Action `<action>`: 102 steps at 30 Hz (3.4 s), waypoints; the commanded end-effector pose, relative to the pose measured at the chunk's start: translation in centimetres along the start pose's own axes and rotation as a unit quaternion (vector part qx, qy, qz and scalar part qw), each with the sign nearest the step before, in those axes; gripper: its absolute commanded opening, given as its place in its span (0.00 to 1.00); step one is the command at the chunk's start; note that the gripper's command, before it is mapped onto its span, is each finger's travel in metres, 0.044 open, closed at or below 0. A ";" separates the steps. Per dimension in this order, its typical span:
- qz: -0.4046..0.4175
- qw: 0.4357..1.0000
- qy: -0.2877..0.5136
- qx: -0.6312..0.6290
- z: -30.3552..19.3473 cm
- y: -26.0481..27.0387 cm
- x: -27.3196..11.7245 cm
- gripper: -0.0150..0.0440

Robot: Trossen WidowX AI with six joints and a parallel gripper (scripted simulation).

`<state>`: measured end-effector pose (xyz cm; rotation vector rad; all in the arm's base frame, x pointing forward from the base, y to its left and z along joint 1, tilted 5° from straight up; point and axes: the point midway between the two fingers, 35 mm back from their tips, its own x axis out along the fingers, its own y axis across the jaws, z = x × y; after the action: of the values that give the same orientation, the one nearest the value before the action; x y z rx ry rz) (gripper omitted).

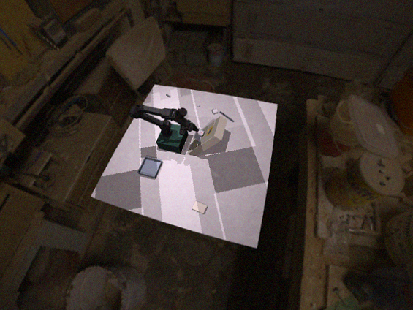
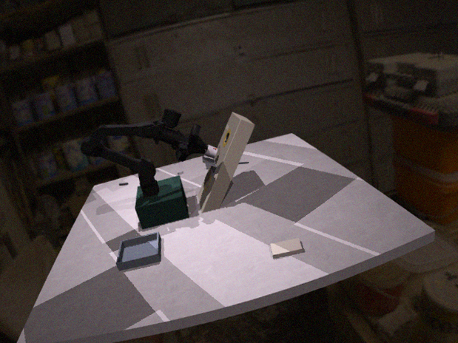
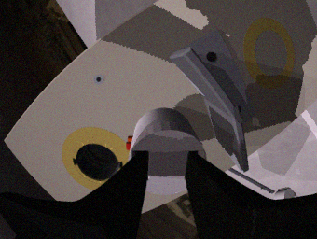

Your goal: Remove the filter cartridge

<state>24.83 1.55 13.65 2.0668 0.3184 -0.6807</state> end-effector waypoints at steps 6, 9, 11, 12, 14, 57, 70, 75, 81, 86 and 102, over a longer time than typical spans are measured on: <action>0.007 1.000 0.005 0.000 0.1 0.0 0.0 0.45; 0.009 1.000 0.005 0.000 -0.3 0.5 -0.2 0.45; 0.009 1.000 0.006 0.000 -1.6 2.1 -0.5 0.45; 0.009 1.000 0.006 0.000 -2.3 3.0 -0.6 0.45; 0.009 1.000 0.006 0.000 -3.6 4.8 -0.9 0.45; -0.184 0.450 0.084 -0.870 -0.7 1.0 -1.4 0.77; -0.185 0.430 0.089 -0.879 -0.6 0.9 -1.4 0.77; -0.185 0.430 0.089 -0.879 -0.5 0.8 -1.0 0.77; -0.184 0.430 0.089 -0.879 -0.3 0.5 0.0 0.77; -0.184 0.430 0.089 -0.879 -0.2 0.2 0.7 0.77; -0.184 0.430 0.089 -0.879 0.6 -0.6 3.0 0.77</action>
<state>26.70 1.33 11.94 -0.0776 1.0233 -0.0346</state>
